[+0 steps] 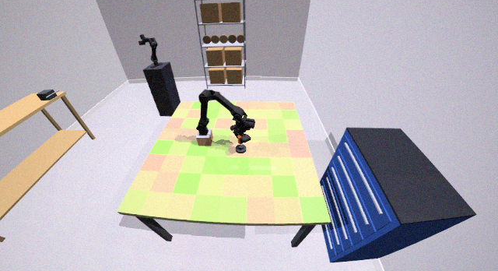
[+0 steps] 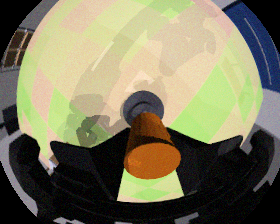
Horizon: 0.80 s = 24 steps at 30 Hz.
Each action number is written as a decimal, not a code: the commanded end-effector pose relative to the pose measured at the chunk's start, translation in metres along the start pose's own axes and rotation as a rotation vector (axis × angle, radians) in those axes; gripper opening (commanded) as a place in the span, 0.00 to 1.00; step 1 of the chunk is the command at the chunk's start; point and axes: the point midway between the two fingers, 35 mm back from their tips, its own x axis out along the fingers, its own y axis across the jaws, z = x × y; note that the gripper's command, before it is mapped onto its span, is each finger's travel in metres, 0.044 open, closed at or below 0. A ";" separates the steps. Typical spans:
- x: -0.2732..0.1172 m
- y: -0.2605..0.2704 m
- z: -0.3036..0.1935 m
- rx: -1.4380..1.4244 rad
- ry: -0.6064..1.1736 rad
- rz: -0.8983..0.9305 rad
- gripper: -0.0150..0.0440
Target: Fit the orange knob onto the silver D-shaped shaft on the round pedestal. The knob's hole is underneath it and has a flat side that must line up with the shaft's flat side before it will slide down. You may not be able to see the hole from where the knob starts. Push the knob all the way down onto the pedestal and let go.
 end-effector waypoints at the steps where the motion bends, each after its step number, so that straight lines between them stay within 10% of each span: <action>1: 0.001 0.001 0.001 0.032 0.002 -0.004 0.25; 24: 0.024 0.000 0.000 0.026 0.002 -0.004 0.25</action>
